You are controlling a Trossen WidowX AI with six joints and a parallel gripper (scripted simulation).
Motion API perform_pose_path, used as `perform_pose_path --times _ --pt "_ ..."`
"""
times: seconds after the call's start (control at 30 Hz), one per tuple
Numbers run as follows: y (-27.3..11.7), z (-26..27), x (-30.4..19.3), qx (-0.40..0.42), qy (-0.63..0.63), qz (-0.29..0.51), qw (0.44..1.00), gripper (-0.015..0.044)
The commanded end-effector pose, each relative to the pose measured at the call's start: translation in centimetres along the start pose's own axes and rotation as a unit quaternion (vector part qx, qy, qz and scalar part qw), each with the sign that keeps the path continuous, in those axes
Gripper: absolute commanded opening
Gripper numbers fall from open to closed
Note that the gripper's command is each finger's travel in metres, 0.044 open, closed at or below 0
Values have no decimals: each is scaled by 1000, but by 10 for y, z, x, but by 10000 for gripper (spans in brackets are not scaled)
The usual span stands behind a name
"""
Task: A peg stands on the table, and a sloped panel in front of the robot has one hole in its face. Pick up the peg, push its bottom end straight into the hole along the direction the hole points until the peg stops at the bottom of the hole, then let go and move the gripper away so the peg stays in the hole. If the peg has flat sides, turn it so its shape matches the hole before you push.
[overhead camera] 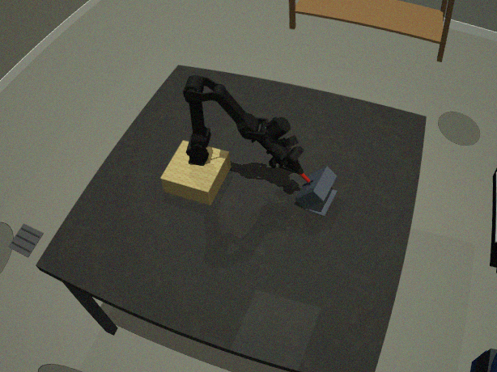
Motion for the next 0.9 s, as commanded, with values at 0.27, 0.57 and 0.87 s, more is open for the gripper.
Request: perform_pose_path --times 0.27,0.57,0.87 --pt "3 -3 1 -3 2 0 1000 0" --pt "7 -3 1 -3 2 0 1000 0" --pt "9 -3 2 -3 2 0 1000 0"
Point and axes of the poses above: the point midway between the two fingers, 35 mm back from their tips, its own y axis out along the fingers, its own z axis across the jaws, x = y × z, the point moved 7 cm from there along -y, back along the fingers, and after that the axes turned 7 degrees about -y, right-handed, at the moved point
